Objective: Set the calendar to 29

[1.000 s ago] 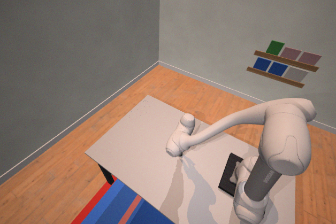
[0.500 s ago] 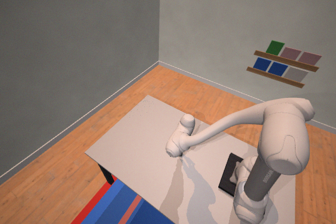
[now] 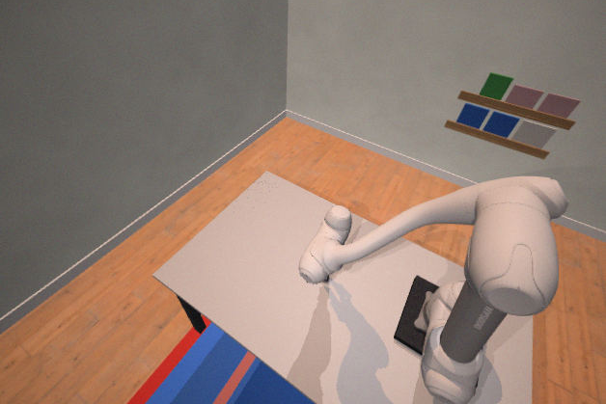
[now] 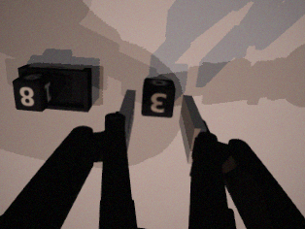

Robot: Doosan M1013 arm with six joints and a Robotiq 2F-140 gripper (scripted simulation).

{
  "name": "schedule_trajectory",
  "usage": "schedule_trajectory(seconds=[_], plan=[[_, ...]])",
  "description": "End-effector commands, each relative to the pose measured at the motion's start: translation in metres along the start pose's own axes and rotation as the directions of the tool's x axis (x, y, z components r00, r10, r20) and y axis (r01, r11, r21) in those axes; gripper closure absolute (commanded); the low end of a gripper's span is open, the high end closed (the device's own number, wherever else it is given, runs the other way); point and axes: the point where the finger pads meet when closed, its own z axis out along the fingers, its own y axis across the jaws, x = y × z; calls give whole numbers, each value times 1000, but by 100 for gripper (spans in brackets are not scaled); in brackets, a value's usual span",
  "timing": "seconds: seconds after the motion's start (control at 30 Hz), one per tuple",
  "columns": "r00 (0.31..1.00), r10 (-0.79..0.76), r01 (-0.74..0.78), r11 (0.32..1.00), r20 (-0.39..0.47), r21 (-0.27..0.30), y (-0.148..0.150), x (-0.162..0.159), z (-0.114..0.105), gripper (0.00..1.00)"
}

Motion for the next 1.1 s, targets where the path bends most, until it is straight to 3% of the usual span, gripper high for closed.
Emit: schedule_trajectory(seconds=[0.0,1.07], plan=[[1000,0,0,1000,0,0,0,0,0,65],[1000,0,0,1000,0,0,0,0,9,65]])
